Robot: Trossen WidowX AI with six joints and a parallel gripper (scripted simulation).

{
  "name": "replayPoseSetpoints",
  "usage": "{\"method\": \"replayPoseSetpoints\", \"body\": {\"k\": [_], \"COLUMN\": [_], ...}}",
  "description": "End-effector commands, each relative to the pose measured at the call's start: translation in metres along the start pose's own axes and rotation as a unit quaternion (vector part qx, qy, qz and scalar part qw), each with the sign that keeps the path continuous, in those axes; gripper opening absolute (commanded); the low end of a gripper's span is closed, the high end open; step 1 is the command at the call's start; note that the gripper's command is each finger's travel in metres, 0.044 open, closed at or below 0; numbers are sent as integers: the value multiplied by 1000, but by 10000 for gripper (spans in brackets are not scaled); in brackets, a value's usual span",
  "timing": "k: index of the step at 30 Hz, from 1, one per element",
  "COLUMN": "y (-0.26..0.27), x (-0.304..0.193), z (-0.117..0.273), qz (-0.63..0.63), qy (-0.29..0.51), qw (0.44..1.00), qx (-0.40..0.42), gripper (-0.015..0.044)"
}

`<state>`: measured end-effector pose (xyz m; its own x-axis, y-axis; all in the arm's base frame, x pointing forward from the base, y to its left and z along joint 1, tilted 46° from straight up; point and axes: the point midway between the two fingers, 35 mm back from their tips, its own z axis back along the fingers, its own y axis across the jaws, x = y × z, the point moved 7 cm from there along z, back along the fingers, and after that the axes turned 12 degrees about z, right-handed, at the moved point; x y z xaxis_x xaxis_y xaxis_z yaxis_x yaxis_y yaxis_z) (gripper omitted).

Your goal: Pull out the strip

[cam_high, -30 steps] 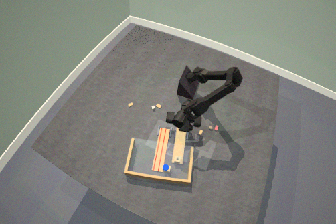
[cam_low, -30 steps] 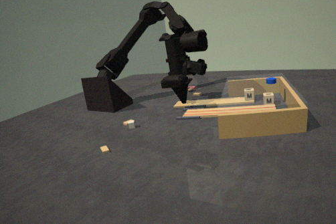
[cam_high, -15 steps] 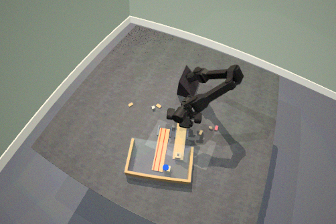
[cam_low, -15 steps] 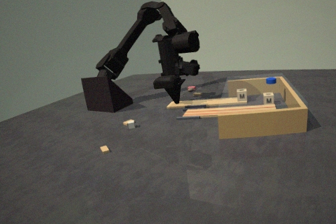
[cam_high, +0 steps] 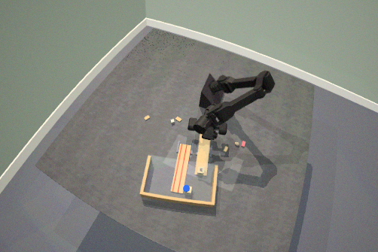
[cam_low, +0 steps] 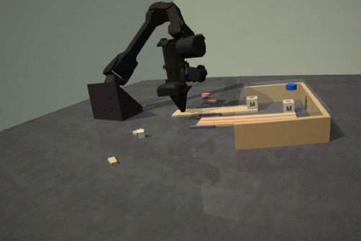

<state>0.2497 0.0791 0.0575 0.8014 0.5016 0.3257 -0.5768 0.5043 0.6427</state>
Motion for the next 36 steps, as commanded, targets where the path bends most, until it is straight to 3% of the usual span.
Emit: {"method": "replayPoseSetpoints", "body": {"k": [1, 36], "y": [3, 13], "x": [-10, -61], "z": [-3, -2], "qz": [-2, -3], "qy": [9, 10], "qw": [1000, 1000], "qx": [1, 1], "gripper": [0, 0]}}
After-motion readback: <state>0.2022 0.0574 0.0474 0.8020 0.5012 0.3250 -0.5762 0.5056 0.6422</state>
